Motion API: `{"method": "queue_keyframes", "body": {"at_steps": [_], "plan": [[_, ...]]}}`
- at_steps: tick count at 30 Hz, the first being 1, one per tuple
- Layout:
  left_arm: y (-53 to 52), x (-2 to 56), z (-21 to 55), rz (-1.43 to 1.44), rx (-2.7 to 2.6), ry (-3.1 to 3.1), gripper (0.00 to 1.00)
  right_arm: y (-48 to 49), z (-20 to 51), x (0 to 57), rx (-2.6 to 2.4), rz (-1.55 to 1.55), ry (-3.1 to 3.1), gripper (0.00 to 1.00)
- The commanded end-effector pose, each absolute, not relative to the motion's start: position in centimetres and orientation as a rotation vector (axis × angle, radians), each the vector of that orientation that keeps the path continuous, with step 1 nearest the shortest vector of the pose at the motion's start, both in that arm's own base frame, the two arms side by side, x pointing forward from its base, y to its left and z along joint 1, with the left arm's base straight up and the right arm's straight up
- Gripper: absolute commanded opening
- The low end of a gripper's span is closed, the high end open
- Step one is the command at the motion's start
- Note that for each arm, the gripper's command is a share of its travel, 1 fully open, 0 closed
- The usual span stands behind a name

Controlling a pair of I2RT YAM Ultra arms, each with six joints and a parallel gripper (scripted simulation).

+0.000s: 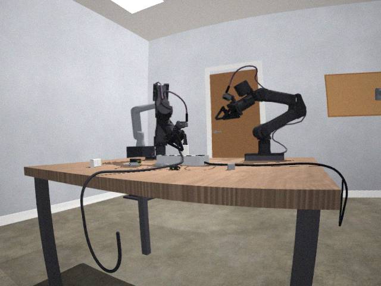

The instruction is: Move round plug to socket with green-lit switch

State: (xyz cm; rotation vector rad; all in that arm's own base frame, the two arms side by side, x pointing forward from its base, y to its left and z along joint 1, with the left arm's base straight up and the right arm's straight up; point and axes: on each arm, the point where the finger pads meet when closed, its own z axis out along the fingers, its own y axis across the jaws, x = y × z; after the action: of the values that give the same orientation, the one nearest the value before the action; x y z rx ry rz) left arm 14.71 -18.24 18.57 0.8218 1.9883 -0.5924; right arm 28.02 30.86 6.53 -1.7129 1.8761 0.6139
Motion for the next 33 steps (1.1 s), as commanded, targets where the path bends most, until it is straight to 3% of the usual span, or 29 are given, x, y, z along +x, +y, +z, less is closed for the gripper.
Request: {"method": "queue_keyframes", "body": {"at_steps": [1, 16, 26, 33], "plan": [[-18.5, 14.9, 19.0, -0.605, 0.799, 1.952, 1.00, 25.8, -0.9, 26.0, -1.771, 0.672, 2.136, 0.35], [-18.6, 15.1, 18.1, -0.606, 0.800, 1.937, 1.00, 27.3, 0.5, 25.7, -1.834, 0.404, 2.148, 0.35], [-18.7, 15.1, 17.5, -0.607, 0.801, 1.927, 1.00, 25.9, -0.8, 26.5, -1.763, 0.678, 2.129, 0.35], [-18.8, 15.2, 17.5, -0.614, 0.796, 1.911, 1.00, 28.6, 2.6, 27.4, -1.762, 0.563, 2.063, 0.35]]}}
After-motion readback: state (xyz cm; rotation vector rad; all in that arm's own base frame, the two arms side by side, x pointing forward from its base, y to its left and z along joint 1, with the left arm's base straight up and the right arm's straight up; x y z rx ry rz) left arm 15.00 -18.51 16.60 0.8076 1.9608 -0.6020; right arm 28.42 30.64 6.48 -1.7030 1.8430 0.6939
